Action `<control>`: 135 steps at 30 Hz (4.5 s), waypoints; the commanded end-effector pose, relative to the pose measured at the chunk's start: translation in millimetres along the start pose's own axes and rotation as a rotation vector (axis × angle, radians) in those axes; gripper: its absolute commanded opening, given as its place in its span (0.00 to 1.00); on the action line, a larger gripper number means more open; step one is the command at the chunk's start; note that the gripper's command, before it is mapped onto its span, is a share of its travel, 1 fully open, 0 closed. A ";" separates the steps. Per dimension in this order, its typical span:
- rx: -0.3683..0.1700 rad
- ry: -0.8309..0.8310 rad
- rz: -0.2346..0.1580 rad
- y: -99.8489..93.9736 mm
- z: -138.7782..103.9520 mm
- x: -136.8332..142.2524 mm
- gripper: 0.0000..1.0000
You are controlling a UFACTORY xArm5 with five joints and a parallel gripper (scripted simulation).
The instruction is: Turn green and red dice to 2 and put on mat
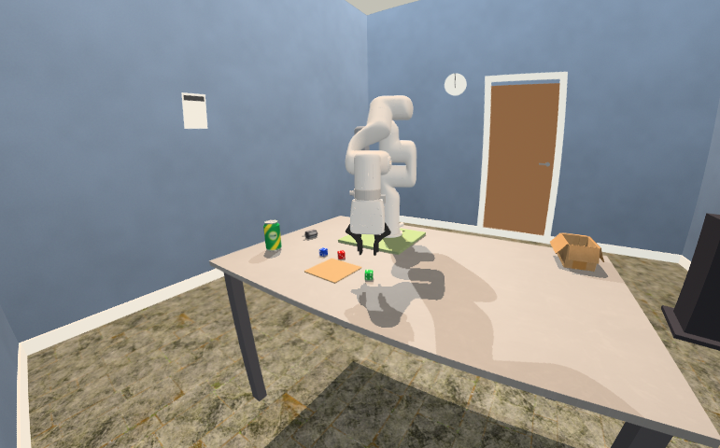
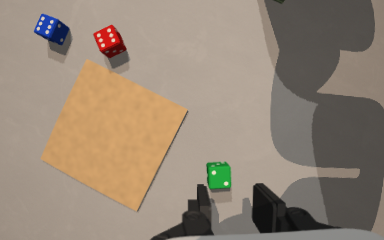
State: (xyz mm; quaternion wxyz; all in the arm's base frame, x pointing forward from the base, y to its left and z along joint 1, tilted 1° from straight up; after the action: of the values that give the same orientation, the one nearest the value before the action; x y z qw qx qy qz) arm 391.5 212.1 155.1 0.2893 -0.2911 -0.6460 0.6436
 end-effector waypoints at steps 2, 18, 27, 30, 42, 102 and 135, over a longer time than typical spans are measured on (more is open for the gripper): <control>-0.004 0.000 0.001 -1.0 -1.0 -0.2 0.42; -0.004 0.000 0.001 9.6 -1.2 -0.4 0.42; -0.004 0.000 0.001 23.5 -1.5 -0.5 0.42; -0.004 0.000 0.001 25.2 -1.5 -0.5 0.42; -0.004 0.000 0.001 43.7 -1.9 -0.8 0.42; -0.004 0.000 0.001 52.7 -2.3 -0.9 0.42; -0.004 0.000 0.001 52.7 -3.5 -1.1 0.42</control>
State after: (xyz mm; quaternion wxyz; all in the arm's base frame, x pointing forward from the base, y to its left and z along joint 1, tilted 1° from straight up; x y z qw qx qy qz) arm 394.1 213.2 101.1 0.2891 -0.2912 -0.6462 0.6435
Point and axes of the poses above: the point where the finger pads meet when closed, its own y axis out along the fingers, its own x axis across the jaws, z = x × y, the point moved 6 cm from there along -y, back along the fingers, and after that the axes turned 9 degrees about -y, right-handed, at the moved point
